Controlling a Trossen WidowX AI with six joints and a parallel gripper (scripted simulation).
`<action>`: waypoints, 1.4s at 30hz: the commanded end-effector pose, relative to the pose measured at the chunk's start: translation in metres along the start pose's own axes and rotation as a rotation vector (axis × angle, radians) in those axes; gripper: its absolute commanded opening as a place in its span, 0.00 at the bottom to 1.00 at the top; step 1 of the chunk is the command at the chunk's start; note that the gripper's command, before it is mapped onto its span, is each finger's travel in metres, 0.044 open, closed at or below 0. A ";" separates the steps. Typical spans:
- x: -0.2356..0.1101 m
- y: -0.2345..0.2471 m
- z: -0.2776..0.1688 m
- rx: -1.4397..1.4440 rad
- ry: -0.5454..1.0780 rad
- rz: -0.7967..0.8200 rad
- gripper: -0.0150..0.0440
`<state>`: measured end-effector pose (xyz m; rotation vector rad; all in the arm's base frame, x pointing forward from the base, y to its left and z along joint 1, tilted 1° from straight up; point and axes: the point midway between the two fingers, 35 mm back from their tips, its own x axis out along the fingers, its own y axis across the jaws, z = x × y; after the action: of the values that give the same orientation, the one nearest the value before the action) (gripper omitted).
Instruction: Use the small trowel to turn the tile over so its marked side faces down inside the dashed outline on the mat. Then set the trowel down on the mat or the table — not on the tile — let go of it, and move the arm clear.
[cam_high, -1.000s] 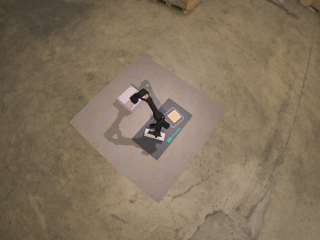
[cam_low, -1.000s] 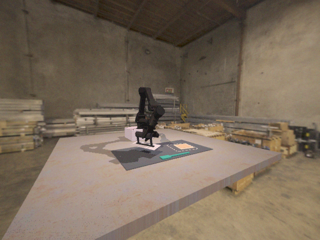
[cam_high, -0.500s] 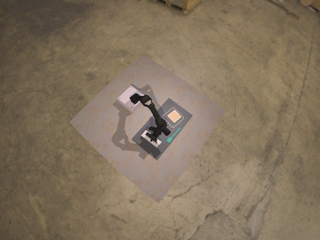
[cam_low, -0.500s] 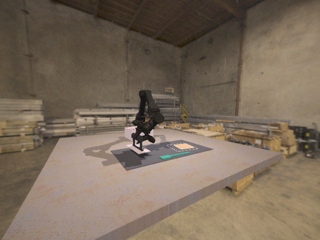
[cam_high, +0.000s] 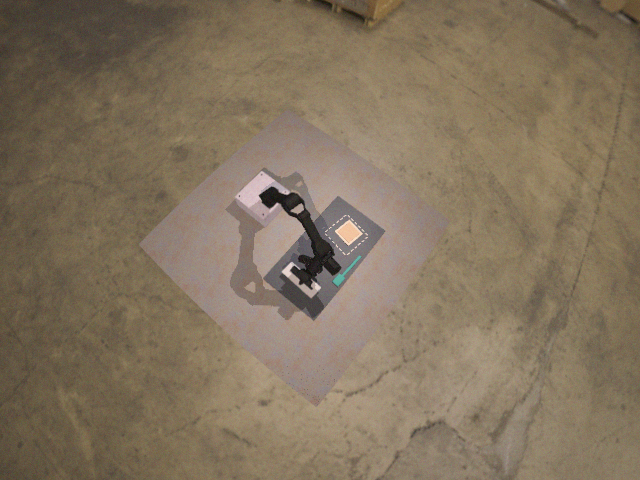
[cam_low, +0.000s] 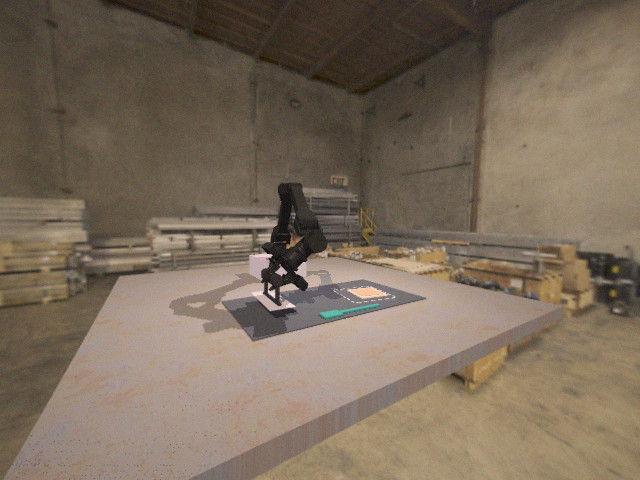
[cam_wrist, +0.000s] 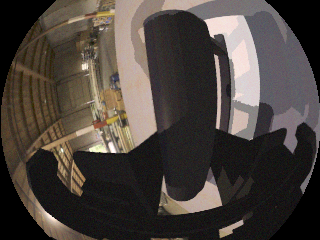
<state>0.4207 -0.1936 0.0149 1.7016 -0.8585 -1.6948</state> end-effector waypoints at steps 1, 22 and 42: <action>0.004 -0.002 -0.001 0.008 -0.003 0.011 0.25; 0.020 -0.020 -0.002 0.012 -0.008 0.006 0.43; 0.002 -0.021 -0.004 0.011 -0.008 0.002 0.76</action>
<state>0.4221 -0.1941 -0.0117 1.6968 -0.8736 -1.7106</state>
